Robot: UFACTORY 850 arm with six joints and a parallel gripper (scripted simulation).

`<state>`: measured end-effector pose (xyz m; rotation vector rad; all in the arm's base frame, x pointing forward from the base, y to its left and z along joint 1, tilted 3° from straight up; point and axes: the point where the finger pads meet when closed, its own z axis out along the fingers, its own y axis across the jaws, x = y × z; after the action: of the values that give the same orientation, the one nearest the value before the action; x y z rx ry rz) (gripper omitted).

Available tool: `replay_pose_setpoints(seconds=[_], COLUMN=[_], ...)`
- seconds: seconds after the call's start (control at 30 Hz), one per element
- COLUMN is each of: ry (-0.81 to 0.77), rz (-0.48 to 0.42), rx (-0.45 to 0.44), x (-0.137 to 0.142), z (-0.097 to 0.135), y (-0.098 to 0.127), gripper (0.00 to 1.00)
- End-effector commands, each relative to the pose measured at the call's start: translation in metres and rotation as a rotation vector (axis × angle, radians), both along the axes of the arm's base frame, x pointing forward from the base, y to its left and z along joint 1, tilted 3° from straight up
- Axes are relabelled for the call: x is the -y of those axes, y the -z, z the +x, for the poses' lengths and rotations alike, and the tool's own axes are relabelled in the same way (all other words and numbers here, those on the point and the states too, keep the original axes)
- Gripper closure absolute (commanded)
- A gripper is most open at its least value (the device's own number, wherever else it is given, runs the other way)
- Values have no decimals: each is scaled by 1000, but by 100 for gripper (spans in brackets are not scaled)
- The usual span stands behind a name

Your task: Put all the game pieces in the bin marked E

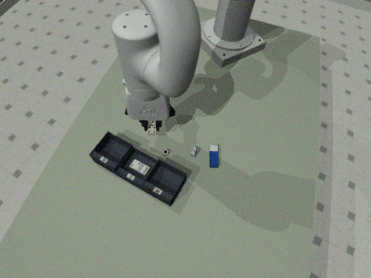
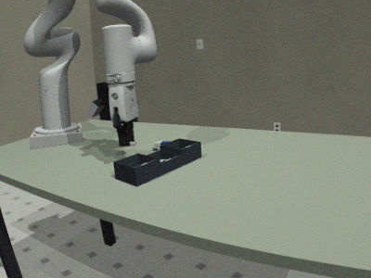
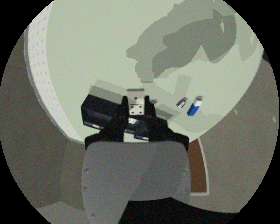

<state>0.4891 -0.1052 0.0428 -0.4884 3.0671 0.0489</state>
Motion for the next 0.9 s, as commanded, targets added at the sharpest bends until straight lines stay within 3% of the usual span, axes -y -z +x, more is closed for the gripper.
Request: replay_pose_setpoints(seconds=[0.0,0.57,0.7,0.87], ry=[0,0,0,-239], rz=[-1,-1,-1,-8], rx=[1,1,1,10], x=[0,1,0,-1], z=[1,0,24,54], y=[-4,-13,-14,-15], gripper=[100,100,100,100])
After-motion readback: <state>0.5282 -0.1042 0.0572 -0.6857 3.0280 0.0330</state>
